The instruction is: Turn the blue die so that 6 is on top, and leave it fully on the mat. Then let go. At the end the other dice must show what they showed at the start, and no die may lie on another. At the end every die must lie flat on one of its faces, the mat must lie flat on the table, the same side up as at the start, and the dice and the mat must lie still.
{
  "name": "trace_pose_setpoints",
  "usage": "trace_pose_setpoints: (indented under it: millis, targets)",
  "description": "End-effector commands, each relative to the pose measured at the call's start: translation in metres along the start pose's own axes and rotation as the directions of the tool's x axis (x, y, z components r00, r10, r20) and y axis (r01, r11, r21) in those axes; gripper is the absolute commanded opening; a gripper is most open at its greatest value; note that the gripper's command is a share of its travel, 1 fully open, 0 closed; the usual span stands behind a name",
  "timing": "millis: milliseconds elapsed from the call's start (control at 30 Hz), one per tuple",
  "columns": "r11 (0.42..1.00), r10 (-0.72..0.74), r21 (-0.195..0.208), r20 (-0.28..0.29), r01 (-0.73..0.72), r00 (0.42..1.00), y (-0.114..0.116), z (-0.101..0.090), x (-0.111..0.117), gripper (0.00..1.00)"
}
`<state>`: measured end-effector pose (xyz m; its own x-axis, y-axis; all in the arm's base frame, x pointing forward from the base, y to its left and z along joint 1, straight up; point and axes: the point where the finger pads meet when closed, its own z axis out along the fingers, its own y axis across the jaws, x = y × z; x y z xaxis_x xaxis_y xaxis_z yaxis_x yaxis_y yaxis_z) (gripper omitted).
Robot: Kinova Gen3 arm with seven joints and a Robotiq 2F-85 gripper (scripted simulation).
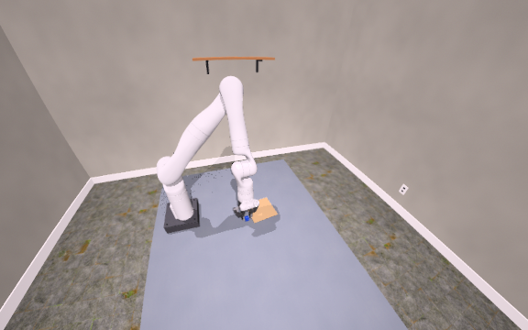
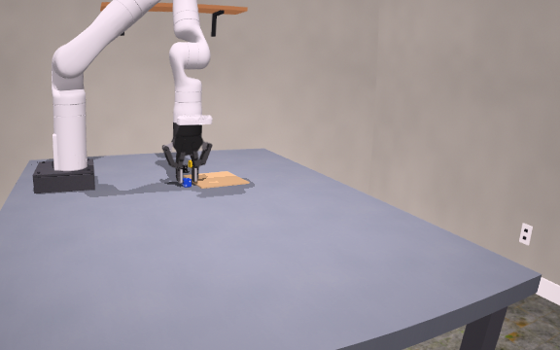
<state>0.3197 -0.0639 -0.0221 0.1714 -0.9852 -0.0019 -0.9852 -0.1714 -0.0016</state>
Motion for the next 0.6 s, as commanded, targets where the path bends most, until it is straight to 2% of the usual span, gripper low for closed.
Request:
trace_pose_setpoints:
  millis: [0, 567]
  targets:
    - [1.0, 0.005, -0.004, 0.0, -0.005, 1.0, 0.0021, 0.0034, 0.0015, 0.35]
    - [1.0, 0.005, -0.004, 0.0, -0.005, 1.0, 0.0021, 0.0055, 0.0015, 0.35]
